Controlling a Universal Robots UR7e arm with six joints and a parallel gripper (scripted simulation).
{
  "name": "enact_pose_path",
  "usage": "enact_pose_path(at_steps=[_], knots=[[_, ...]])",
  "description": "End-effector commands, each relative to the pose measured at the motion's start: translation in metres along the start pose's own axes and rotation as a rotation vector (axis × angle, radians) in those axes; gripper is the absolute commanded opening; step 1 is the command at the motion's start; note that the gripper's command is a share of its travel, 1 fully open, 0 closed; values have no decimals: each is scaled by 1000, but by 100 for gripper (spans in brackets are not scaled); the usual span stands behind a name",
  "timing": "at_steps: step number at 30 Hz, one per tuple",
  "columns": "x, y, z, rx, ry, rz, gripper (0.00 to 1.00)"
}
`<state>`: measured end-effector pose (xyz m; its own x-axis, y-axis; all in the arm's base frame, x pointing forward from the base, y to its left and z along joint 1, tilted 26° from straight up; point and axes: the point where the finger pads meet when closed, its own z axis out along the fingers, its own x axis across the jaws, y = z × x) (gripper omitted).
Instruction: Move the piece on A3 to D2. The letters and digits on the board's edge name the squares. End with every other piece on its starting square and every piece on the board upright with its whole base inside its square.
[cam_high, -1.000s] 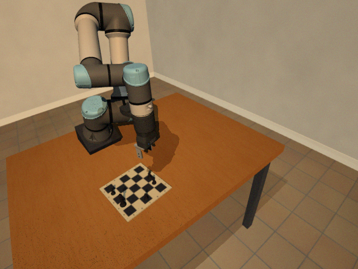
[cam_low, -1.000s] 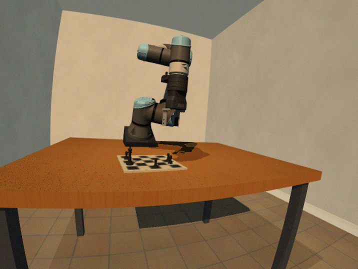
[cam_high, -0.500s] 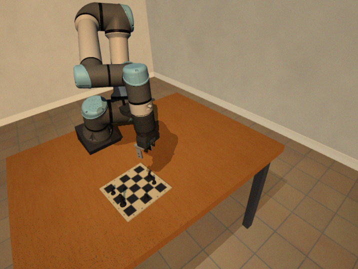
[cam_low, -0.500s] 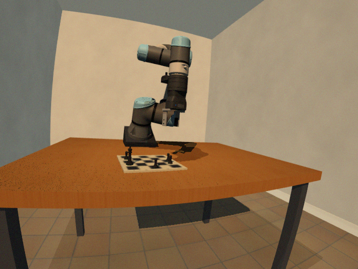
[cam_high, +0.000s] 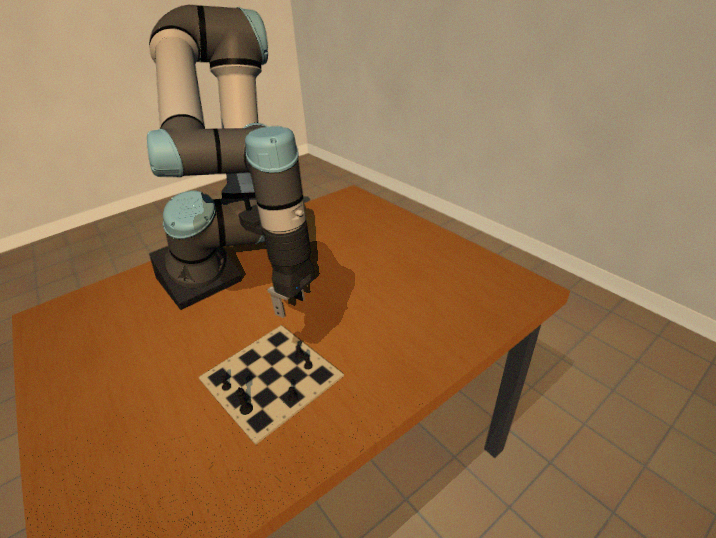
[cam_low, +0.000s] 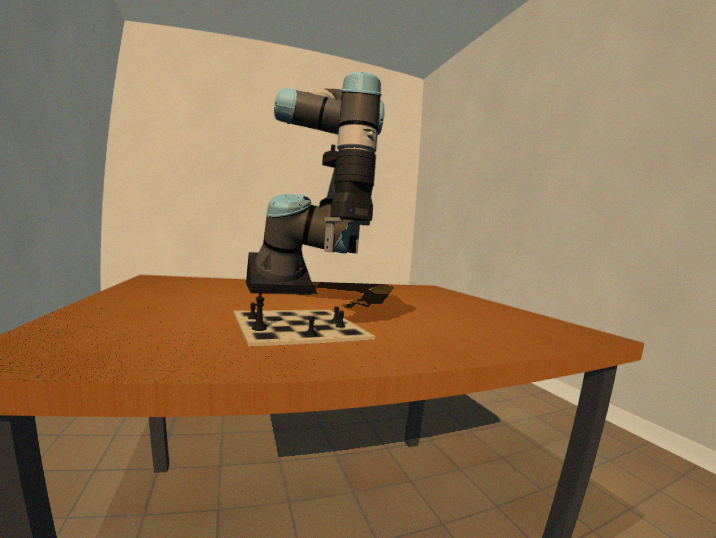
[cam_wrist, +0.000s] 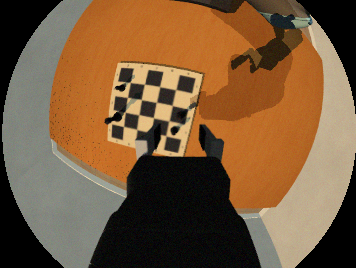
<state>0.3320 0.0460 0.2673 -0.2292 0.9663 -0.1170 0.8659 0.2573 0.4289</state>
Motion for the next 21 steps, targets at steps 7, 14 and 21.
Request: enact_pose_path(at_steps=[7,14,21], knots=[[2,-1,1,-1,0,84,100],[4,-2,2,-1,0,164,100],[7,-4,4,-1,0,325,100]])
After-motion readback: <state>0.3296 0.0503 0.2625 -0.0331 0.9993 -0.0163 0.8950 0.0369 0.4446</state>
